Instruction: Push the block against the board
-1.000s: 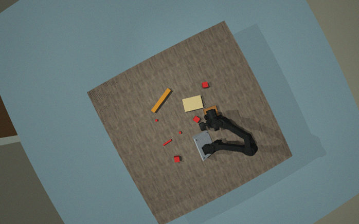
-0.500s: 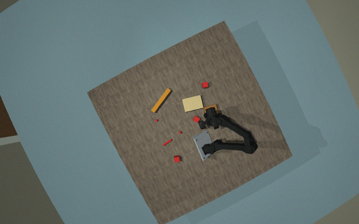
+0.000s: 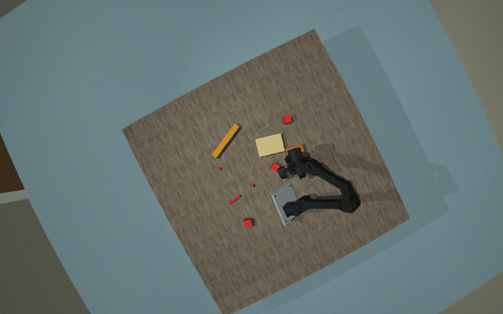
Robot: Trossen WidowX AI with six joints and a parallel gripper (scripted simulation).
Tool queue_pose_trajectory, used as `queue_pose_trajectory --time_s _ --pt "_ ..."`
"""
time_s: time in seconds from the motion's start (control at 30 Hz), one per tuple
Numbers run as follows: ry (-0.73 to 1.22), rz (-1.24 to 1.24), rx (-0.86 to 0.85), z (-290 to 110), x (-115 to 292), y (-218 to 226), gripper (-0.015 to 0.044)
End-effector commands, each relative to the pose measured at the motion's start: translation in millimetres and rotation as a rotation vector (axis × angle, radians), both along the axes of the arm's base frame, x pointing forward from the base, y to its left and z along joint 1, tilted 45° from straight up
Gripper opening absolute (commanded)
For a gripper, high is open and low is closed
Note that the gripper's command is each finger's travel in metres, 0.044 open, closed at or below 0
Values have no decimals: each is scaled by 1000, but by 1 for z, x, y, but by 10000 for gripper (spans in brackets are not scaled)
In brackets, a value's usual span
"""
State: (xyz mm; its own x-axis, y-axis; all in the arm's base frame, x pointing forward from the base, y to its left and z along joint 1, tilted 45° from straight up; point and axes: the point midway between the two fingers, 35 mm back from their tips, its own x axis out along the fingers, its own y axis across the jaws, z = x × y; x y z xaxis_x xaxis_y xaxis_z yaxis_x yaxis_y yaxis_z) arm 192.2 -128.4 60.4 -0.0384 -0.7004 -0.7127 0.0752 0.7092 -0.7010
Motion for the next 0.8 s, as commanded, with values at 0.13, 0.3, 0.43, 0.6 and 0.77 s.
queue_pose_trajectory --time_s 0.13,0.3,0.43,0.6,0.77 --pt "-10 -1 -4 2 0 -1 0" --pt "-10 -1 -4 2 -8 0 0" --pt "-9 -1 -4 2 -15 0 0" --pt "-9 -1 -4 1 -23 1 0" --pt "-8 -1 -4 0 -31 1 0"
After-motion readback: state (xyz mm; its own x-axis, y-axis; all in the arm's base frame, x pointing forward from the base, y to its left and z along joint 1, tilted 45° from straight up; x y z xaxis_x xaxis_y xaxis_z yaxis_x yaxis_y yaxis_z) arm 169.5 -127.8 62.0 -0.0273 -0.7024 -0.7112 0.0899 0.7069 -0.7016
